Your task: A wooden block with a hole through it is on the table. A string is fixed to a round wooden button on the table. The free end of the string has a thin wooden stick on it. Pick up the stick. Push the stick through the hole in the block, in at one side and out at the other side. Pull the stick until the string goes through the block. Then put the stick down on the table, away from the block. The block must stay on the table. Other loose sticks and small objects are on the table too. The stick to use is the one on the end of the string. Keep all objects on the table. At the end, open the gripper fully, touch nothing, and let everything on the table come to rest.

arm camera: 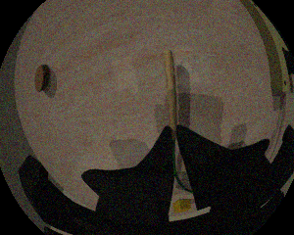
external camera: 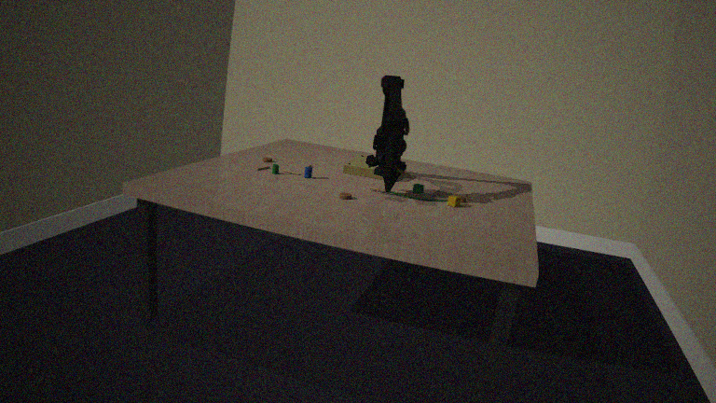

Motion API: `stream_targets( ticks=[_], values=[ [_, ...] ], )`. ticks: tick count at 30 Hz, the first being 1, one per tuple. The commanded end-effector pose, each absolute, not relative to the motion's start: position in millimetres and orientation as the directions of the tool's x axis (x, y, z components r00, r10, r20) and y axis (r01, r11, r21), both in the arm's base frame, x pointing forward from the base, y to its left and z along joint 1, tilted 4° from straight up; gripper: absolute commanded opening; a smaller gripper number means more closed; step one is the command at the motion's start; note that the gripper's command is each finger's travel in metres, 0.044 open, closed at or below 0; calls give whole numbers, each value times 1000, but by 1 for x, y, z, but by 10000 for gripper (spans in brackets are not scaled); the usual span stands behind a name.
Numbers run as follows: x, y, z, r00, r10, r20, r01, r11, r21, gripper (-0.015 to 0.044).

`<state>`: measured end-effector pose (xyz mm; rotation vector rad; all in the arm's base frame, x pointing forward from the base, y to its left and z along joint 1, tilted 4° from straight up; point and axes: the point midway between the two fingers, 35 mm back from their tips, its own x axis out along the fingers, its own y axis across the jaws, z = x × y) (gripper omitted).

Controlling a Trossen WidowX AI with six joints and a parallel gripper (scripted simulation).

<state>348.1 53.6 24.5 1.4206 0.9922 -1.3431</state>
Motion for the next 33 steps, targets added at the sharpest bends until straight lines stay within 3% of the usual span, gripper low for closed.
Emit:
stream_targets(
  ticks=[1,33],
  values=[
    [349,54,31,85,-33,-996,962,-259,91,0],
    [345,55,73,85,-33,-996,962,-259,91,0]
  ],
)
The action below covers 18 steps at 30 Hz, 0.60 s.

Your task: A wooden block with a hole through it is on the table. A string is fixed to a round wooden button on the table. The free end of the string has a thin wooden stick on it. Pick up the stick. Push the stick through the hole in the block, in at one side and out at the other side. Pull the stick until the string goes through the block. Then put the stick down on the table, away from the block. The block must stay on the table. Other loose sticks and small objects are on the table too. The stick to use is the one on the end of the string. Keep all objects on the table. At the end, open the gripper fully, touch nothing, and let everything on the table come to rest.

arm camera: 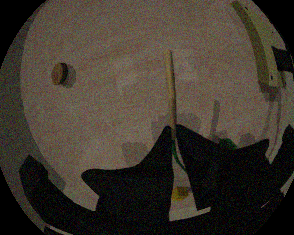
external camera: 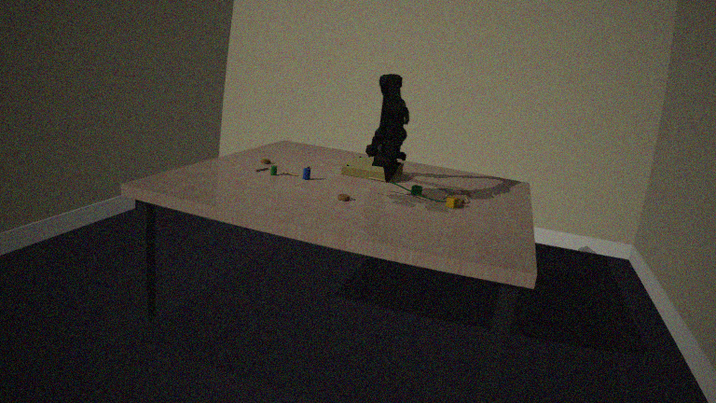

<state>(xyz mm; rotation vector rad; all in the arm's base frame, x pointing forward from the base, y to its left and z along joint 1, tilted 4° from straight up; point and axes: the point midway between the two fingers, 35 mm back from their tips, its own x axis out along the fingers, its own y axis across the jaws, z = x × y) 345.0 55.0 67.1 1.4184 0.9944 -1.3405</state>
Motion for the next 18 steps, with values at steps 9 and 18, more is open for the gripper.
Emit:
stream_targets(
  ticks=[9,18],
  values=[
    [344,55,73,84,-33,-996,963,-255,89,0],
    [346,58,73,84,-33,-996,988,-128,88,0]
  ],
)
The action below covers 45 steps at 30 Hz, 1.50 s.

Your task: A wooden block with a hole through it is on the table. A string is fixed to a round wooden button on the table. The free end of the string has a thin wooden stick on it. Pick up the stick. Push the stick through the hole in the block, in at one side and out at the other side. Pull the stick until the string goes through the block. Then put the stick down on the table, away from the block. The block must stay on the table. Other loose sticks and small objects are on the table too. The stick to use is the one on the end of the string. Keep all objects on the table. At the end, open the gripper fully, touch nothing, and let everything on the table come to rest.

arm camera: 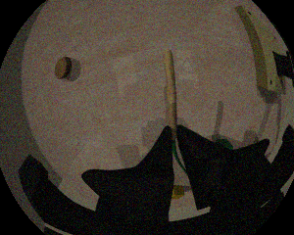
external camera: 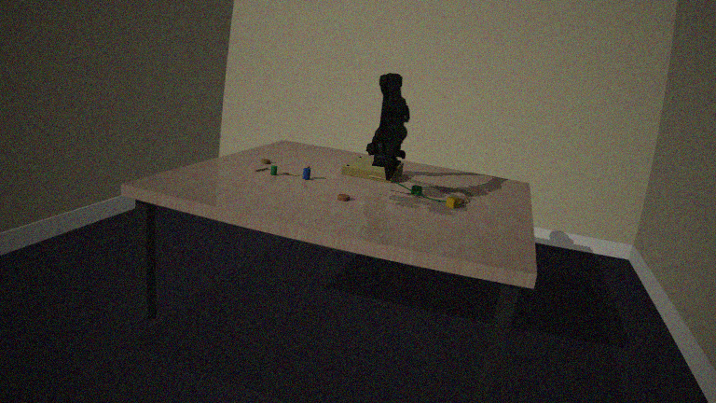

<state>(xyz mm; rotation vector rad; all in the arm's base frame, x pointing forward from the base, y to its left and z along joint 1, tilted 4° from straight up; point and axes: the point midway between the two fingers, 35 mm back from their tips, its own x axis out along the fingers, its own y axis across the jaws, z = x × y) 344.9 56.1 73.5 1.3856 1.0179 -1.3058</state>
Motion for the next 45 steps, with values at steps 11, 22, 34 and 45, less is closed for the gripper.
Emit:
stream_targets(
  ticks=[11,22,34,45],
  values=[
    [350,66,74,84,-32,-996,959,273,73,0],
    [354,75,75,85,-31,-996,775,631,46,0],
    [358,85,75,85,-29,-996,432,902,10,0],
    [361,94,75,85,-28,-996,42,999,-25,0]
  ],
)
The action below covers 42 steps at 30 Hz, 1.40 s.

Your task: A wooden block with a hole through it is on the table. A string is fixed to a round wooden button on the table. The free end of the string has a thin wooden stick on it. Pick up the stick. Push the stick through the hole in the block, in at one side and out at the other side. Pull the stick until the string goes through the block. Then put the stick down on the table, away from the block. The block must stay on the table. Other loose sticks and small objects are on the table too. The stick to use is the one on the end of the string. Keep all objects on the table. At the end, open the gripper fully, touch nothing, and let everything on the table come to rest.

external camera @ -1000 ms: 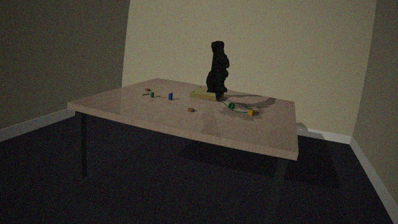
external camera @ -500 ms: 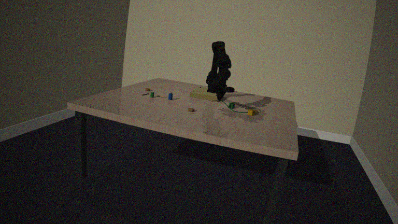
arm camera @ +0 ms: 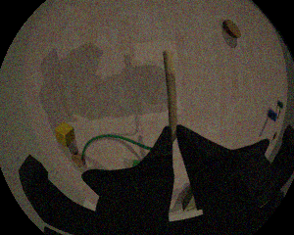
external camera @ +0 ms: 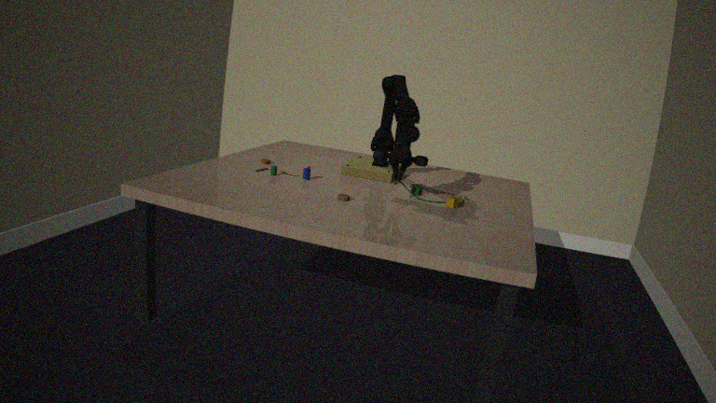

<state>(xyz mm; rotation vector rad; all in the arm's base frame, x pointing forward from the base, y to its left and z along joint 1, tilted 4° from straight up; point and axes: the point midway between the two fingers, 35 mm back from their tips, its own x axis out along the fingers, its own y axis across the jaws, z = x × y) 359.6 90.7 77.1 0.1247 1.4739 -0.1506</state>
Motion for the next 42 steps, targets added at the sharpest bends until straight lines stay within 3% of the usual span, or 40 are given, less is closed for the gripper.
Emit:
stream_targets(
  ticks=[1,19,31,42],
  values=[
    [361,94,76,85,-28,-996,5,1000,-28,0],
    [365,110,76,86,-26,-996,-611,788,-74,0],
    [368,120,76,86,-25,-996,-889,449,-89,0],
    [370,130,76,87,-25,-996,-994,60,-88,0]
  ],
)
